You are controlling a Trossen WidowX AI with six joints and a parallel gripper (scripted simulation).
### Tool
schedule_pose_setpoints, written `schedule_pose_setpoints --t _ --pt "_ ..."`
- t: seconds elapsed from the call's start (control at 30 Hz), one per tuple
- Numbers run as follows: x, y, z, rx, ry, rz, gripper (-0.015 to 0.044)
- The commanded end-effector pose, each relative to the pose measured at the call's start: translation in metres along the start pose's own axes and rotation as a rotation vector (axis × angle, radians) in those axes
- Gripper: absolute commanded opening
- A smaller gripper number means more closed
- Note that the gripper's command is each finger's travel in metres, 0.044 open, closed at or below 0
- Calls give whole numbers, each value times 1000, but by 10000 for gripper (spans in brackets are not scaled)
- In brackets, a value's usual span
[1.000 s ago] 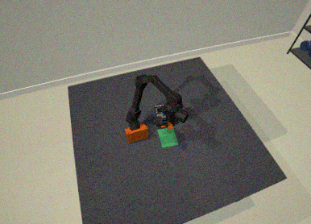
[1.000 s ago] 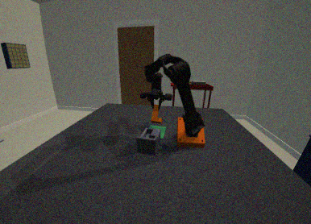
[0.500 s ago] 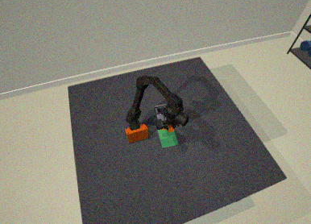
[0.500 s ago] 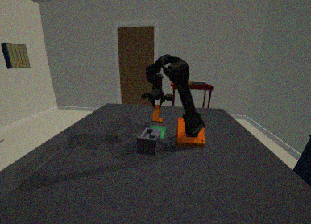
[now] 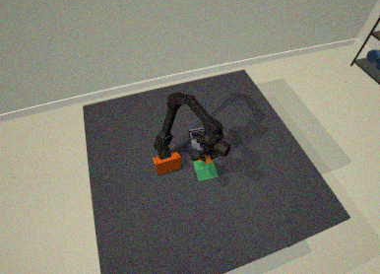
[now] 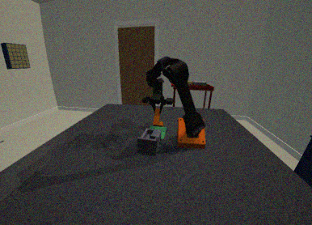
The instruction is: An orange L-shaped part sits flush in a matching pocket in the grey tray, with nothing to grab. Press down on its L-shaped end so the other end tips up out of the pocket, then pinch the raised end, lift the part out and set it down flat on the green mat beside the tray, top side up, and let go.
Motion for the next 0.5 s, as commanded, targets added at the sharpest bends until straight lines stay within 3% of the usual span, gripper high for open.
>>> schedule_pose_setpoints --t 0.0,0.47 --pt "-8 0 0 -3 -3 -4 0" --pt "-31 0 0 -3 -3 -4 0"
Point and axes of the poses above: the point midway between the two fingers, 35 mm back from their tips, its own x axis back along the fingers, its own z axis across the jaws, y = z × x, the point moved 7 cm from there along x, back along the fingers, and after that the axes turned 10 degrees about -x, right-handed, at the moved point
